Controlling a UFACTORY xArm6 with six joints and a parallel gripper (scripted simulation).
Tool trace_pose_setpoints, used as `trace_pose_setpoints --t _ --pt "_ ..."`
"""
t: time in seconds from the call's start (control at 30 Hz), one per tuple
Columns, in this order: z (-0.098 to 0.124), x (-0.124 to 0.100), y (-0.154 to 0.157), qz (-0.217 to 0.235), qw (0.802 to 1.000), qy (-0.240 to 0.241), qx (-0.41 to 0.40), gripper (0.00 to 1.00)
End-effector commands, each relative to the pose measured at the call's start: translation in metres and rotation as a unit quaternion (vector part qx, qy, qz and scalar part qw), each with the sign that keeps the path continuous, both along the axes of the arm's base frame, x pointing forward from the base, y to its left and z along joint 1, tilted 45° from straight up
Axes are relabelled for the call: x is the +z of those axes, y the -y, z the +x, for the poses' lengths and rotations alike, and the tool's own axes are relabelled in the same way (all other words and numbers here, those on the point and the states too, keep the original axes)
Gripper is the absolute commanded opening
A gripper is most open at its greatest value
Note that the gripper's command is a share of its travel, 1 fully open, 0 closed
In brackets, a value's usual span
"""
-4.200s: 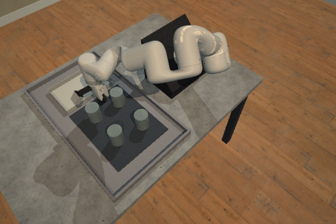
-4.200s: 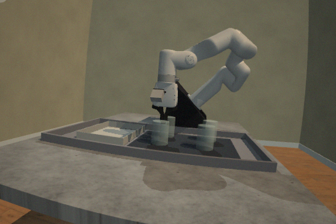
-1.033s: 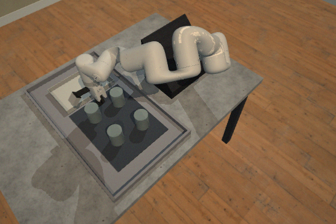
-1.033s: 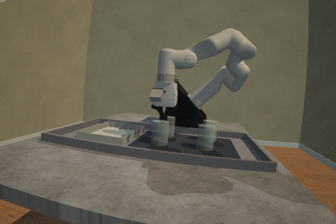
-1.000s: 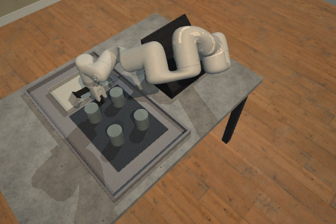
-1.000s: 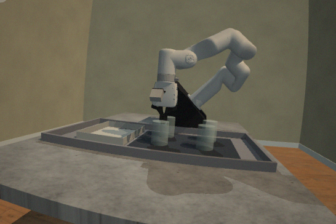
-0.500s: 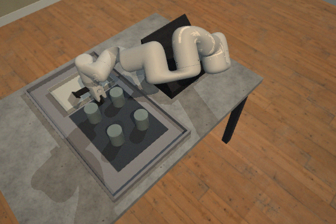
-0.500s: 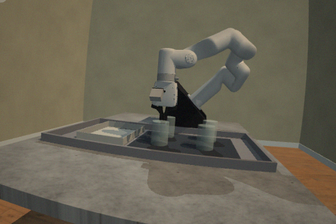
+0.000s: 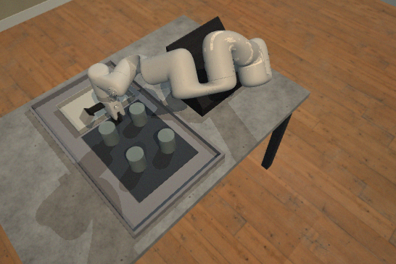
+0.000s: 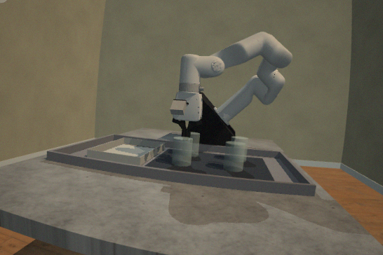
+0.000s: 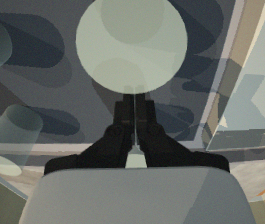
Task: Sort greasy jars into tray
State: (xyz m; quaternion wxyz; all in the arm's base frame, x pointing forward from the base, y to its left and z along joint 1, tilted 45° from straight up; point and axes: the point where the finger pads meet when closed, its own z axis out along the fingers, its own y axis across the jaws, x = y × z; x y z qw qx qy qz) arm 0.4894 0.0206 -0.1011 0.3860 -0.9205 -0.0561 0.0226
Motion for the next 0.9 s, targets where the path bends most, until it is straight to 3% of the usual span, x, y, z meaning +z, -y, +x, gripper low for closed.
trace_pose_setpoints --t 0.0,0.87 --pt "0.0019 0.0013 0.0014 -0.001 1.000 0.002 -0.001 0.00" --pt "0.0053 0.0031 0.0029 -0.001 1.000 0.002 -0.001 0.00"
